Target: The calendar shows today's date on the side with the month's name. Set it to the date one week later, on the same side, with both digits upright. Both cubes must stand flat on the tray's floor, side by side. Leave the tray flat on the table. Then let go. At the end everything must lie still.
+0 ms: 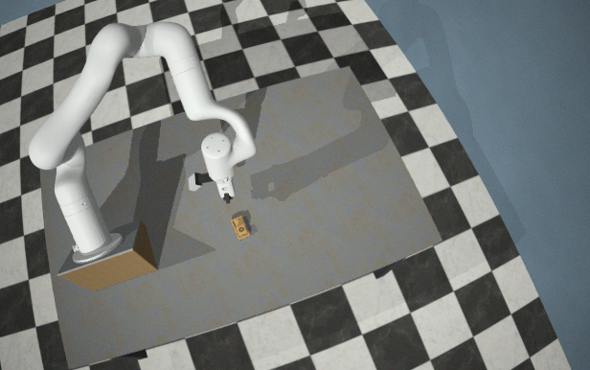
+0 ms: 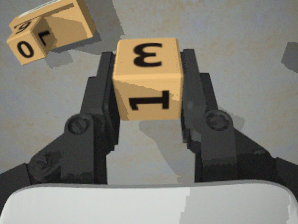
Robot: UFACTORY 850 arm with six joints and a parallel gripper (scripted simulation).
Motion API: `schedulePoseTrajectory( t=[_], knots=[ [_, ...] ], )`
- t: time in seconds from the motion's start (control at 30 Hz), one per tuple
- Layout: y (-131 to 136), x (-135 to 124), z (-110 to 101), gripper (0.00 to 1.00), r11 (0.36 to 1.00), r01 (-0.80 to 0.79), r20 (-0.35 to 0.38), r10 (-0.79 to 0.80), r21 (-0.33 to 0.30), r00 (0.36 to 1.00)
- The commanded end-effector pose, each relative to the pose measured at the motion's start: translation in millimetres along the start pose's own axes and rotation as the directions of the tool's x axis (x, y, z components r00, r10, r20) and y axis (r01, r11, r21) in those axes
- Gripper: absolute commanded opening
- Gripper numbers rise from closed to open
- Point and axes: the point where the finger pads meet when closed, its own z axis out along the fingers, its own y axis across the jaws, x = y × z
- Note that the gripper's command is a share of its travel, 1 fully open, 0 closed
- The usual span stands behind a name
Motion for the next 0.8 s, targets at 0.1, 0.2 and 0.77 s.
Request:
schedulePoseTrajectory(
  t=[0.1, 0.2, 0.77],
  knots=[
    [11.3, 2.8, 0.6, 0.29, 0.979, 0.202, 0.015, -0.202, -0.002, 0.979],
    [11.8, 3.0, 0.7, 0.29, 0.977, 0.212, 0.015, -0.212, -0.002, 0.977],
    [11.8, 2.9, 3.8, 0.29, 0.977, 0.212, 0.015, -0.212, -0.002, 0.977]
  ],
)
